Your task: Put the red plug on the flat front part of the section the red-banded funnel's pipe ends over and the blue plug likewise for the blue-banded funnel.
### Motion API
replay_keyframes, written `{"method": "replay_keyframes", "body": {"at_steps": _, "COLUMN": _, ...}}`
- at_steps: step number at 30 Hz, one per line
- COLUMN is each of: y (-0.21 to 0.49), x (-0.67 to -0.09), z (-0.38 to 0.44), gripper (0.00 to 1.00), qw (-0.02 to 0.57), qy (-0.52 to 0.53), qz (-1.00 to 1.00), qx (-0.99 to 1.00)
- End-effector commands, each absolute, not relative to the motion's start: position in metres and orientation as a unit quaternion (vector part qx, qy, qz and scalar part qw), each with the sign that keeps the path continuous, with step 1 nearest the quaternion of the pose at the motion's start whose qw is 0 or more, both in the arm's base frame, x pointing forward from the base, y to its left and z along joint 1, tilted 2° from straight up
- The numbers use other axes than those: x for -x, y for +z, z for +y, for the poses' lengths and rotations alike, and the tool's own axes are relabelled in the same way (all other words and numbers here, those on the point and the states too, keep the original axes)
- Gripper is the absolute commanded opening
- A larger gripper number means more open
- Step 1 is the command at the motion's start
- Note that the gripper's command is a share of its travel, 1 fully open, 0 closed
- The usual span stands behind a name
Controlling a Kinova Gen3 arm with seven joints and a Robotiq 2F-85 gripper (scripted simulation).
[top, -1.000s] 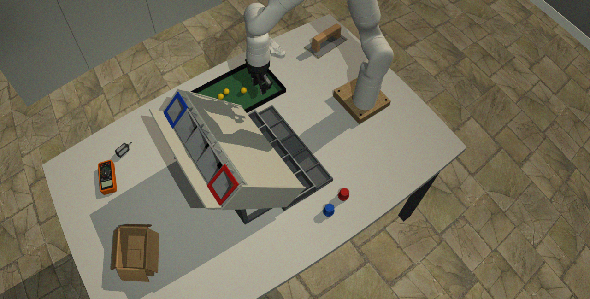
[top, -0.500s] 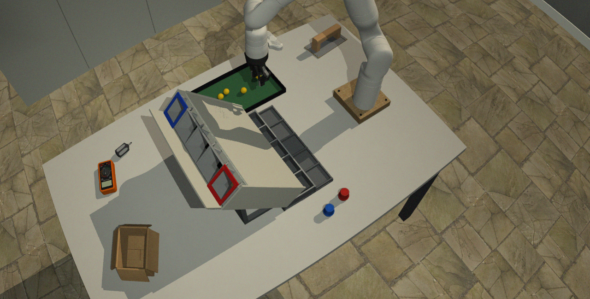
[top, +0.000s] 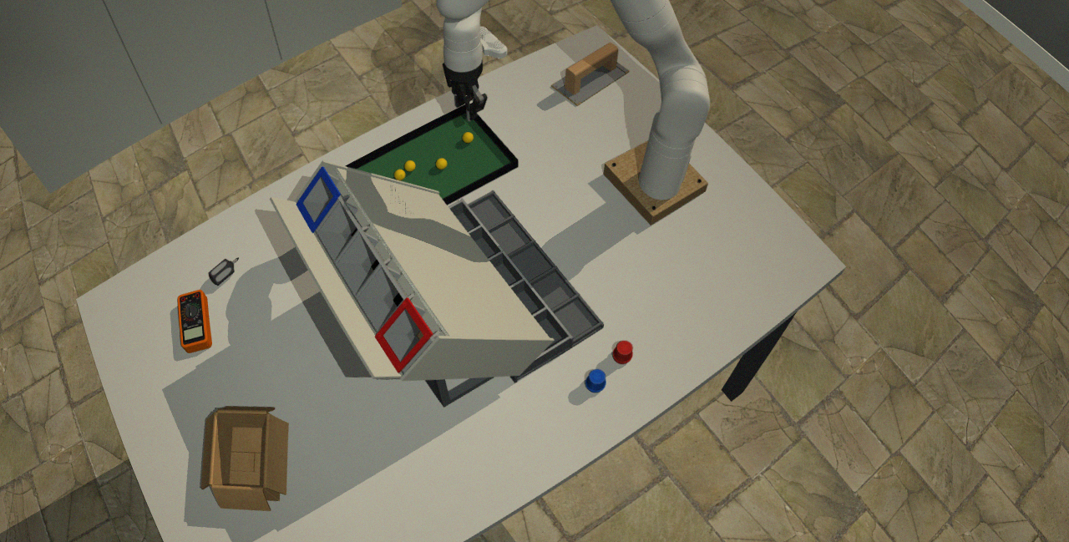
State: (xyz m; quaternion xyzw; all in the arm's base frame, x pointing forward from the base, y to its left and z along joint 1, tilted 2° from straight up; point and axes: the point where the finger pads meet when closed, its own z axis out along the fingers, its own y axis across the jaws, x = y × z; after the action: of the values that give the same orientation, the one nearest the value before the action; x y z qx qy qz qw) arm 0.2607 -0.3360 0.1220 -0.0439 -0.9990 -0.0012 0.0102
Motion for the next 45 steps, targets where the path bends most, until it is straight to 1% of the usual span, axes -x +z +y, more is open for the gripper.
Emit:
{"method": "replay_keyframes", "body": {"at_steps": 1, "y": 0.11, "x": -0.237, "z": -0.375, "gripper": 0.5, "qw": 0.009, "qy": 0.0, "qz": -0.999, "qx": 0.047}}
{"method": "replay_keyframes", "body": {"at_steps": 14, "y": 0.11, "x": -0.237, "z": -0.375, "gripper": 0.5, "qw": 0.009, "qy": 0.0, "qz": -0.999, "qx": 0.047}}
{"method": "replay_keyframes", "body": {"at_steps": 15, "y": 0.041, "x": -0.234, "z": -0.372, "gripper": 0.5, "qw": 0.011, "qy": 0.0, "qz": -0.999, "qx": 0.05}}
{"method": "replay_keyframes", "body": {"at_steps": 18, "y": 0.031, "x": -0.235, "z": -0.373, "gripper": 0.5, "qw": 0.011, "qy": 0.0, "qz": -0.999, "qx": 0.05}}
{"method": "replay_keyframes", "body": {"at_steps": 21, "y": 0.0, "x": -0.234, "z": -0.371, "gripper": 0.5, "qw": 0.011, "qy": 0.0, "qz": -0.999, "qx": 0.05}}
{"method": "replay_keyframes", "body": {"at_steps": 45, "y": 0.0, "x": -0.234, "z": -0.371, "gripper": 0.5, "qw": 0.009, "qy": 0.003, "qz": -0.999, "qx": 0.052}}
